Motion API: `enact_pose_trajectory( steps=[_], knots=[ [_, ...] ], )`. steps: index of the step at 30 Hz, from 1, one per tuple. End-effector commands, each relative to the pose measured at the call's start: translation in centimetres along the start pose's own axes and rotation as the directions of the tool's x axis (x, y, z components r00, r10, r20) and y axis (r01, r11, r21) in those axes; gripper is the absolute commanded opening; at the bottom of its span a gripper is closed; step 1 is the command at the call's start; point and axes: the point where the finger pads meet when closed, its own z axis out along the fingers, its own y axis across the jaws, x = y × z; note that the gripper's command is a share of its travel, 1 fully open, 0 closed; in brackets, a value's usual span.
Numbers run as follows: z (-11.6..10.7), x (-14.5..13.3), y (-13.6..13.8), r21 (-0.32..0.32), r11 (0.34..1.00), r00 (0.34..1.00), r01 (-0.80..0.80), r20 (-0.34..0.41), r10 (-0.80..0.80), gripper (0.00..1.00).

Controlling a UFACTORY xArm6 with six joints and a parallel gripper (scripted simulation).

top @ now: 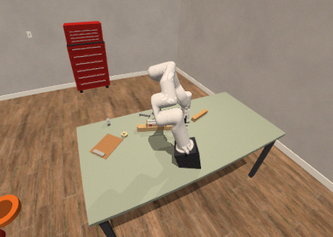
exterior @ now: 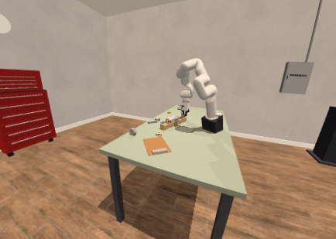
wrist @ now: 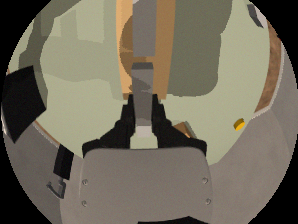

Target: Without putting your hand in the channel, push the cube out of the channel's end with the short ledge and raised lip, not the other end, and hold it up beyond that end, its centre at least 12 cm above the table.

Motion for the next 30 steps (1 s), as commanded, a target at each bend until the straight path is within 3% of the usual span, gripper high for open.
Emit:
enact_pose_trajectory(
  steps=[1,30],
  knots=[
    [0.67,-0.05,0.18,-0.005,1.000,1.000,0.001,0.001,-0.001,0.00],
    [0.74,0.40,0.19,-0.005,1.000,1.000,0.001,0.001,-0.001,0.00]
  ],
)
